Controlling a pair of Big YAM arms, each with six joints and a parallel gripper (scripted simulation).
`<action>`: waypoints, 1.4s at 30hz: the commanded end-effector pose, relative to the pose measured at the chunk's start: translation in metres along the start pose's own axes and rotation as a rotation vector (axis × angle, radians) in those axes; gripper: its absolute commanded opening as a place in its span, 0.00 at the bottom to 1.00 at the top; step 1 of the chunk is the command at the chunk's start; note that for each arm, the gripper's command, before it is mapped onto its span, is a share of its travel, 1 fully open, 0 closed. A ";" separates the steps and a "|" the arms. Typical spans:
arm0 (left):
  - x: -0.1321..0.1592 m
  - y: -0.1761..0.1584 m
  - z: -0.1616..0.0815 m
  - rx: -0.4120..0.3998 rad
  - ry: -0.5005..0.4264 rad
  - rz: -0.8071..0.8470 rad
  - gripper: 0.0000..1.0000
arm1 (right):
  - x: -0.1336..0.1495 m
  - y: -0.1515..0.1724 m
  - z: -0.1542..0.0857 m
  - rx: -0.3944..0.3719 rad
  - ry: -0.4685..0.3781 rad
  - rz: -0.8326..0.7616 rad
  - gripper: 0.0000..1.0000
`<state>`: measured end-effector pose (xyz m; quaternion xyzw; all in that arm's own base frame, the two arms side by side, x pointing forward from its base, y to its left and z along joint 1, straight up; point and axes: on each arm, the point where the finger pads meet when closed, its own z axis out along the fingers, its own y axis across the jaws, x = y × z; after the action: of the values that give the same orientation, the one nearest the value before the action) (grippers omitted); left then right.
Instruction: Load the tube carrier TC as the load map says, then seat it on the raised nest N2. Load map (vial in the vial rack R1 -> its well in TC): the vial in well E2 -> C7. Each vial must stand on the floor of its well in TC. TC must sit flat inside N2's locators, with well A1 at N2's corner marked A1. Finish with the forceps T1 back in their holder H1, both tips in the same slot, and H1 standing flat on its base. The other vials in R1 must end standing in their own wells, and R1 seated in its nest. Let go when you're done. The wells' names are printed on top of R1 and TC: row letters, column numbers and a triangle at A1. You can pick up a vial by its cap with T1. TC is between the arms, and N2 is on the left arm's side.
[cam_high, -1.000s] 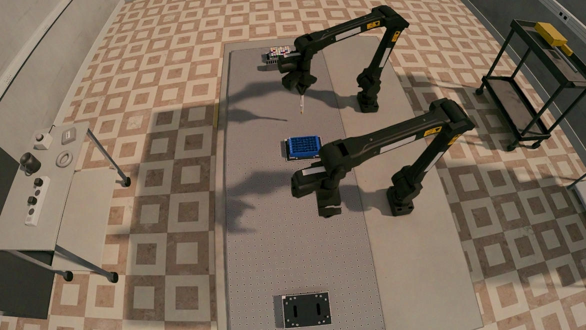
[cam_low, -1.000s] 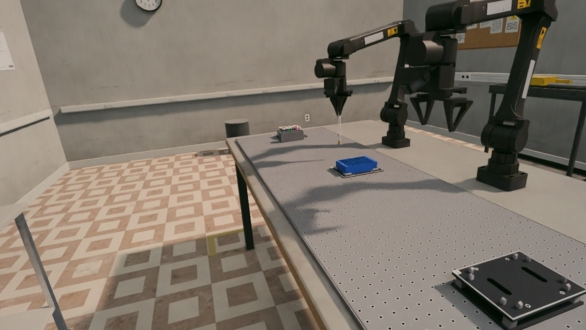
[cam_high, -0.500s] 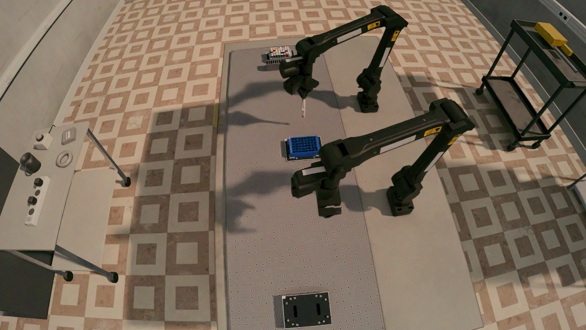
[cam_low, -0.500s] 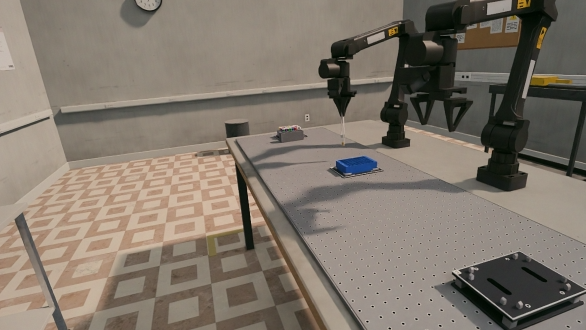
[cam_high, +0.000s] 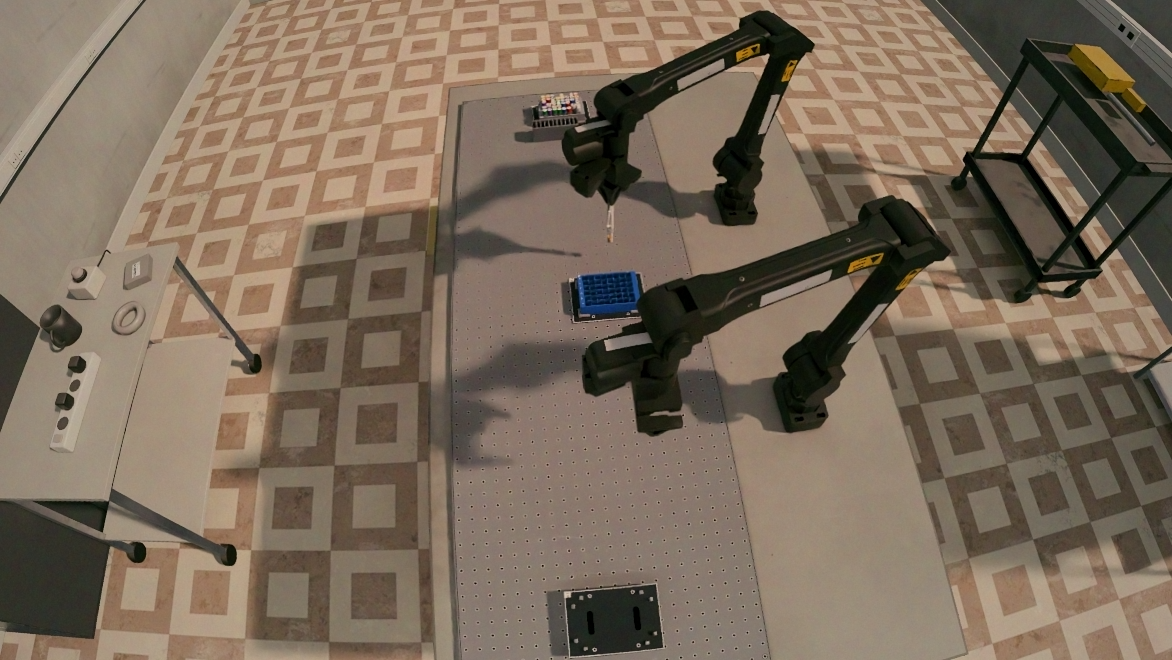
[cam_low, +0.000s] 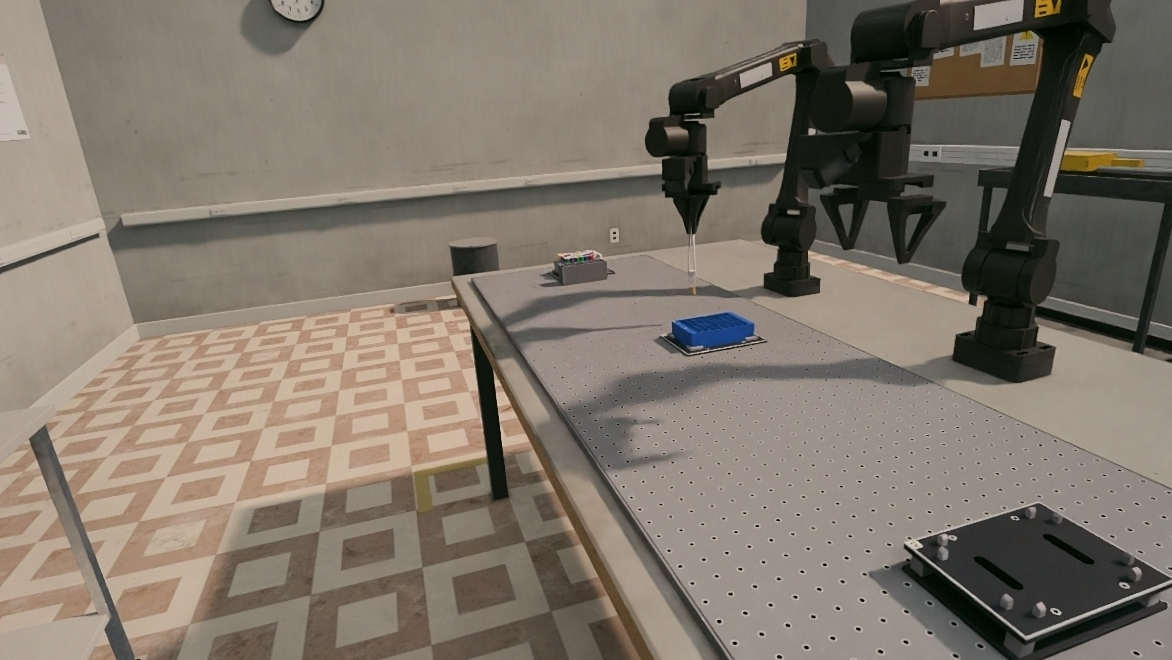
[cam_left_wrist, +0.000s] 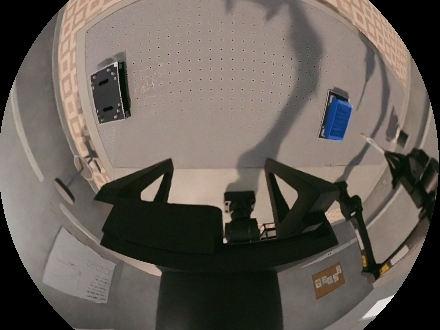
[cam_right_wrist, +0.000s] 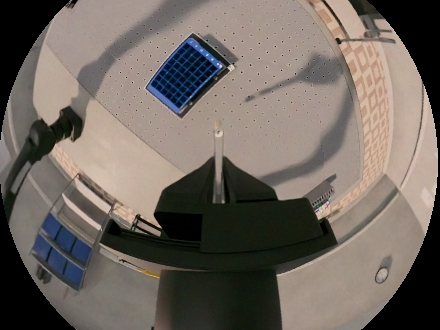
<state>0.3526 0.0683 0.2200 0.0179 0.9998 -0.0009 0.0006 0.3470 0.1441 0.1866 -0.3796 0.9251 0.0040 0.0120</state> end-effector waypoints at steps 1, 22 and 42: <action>-0.008 0.003 -0.014 -0.010 -0.034 -0.006 1.00 | -0.024 -0.004 -0.022 0.029 -0.062 0.011 0.09; -0.008 0.003 -0.014 -0.010 -0.034 -0.006 1.00 | -0.042 0.023 -0.019 0.022 -0.057 0.011 0.09; -0.008 0.003 -0.014 -0.010 -0.034 -0.006 1.00 | -0.060 0.049 -0.018 0.018 -0.059 0.011 0.09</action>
<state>0.3526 0.0683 0.2200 0.0179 0.9998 -0.0009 0.0006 0.3374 0.2017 0.1875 -0.3766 0.9263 0.0038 0.0136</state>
